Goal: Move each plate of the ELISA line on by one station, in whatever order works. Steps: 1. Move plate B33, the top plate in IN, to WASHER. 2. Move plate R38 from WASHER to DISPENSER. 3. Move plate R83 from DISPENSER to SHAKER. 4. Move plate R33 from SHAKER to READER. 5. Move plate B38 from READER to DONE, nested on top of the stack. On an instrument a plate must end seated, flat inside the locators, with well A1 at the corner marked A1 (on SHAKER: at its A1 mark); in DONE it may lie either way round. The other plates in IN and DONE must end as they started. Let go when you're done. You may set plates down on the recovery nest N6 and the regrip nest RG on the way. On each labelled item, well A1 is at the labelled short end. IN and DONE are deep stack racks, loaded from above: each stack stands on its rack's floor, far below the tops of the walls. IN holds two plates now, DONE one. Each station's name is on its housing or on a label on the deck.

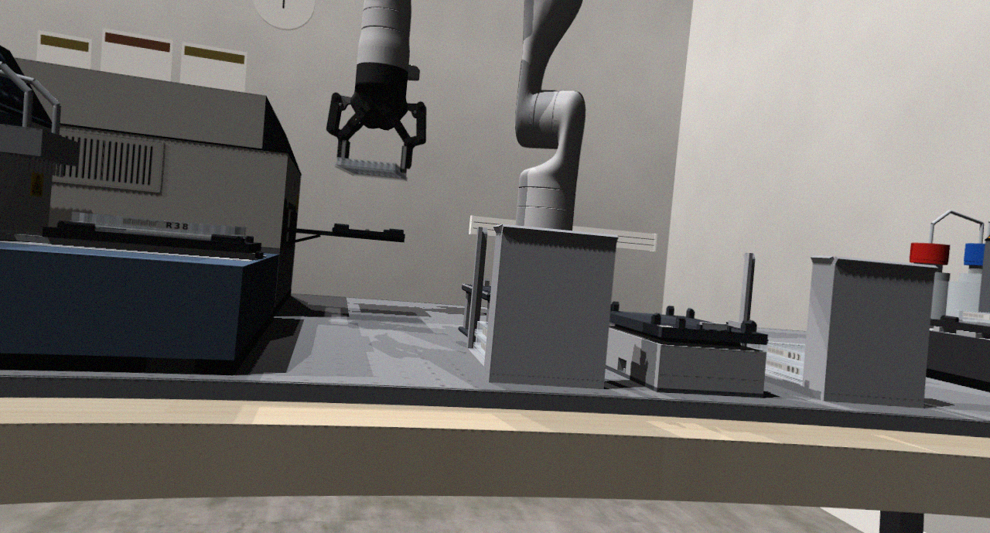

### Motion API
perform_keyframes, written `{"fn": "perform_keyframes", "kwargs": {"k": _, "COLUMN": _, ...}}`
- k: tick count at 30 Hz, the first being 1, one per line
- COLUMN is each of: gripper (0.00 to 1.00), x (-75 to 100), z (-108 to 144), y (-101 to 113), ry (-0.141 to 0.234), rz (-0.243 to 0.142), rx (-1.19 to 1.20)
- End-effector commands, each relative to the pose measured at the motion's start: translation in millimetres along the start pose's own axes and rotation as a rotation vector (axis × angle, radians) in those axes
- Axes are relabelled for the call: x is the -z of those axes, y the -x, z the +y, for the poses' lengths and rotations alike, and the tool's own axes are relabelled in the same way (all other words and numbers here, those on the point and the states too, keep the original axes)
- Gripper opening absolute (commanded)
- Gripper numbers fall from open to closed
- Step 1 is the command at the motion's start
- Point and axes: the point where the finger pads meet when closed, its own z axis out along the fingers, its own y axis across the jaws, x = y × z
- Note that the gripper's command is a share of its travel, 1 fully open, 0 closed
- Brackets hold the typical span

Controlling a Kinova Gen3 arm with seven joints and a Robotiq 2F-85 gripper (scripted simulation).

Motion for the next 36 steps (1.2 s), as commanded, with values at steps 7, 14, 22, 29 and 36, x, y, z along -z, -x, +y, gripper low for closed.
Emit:
{"fn": "perform_keyframes", "kwargs": {"k": 7, "gripper": 0.94, "x": 0.1, "z": -2.8, "y": -4.2, "ry": 0.007, "rz": -0.007, "rx": 0.102}}
{"fn": "perform_keyframes", "kwargs": {"k": 14, "gripper": 0.94, "x": 0.1, "z": -2.8, "y": -4.2, "ry": 0.007, "rz": -0.007, "rx": 0.184}}
{"fn": "perform_keyframes", "kwargs": {"k": 22, "gripper": 0.94, "x": 0.1, "z": -2.8, "y": -4.2, "ry": 0.007, "rz": -0.007, "rx": 0.219}}
{"fn": "perform_keyframes", "kwargs": {"k": 29, "gripper": 0.94, "x": 0.1, "z": -2.8, "y": -4.2, "ry": 0.007, "rz": -0.007, "rx": 0.219}}
{"fn": "perform_keyframes", "kwargs": {"k": 36, "gripper": 0.94, "x": -3.9, "z": -2.8, "y": -4.2, "ry": 0.007, "rz": -0.007, "rx": 0.219}}
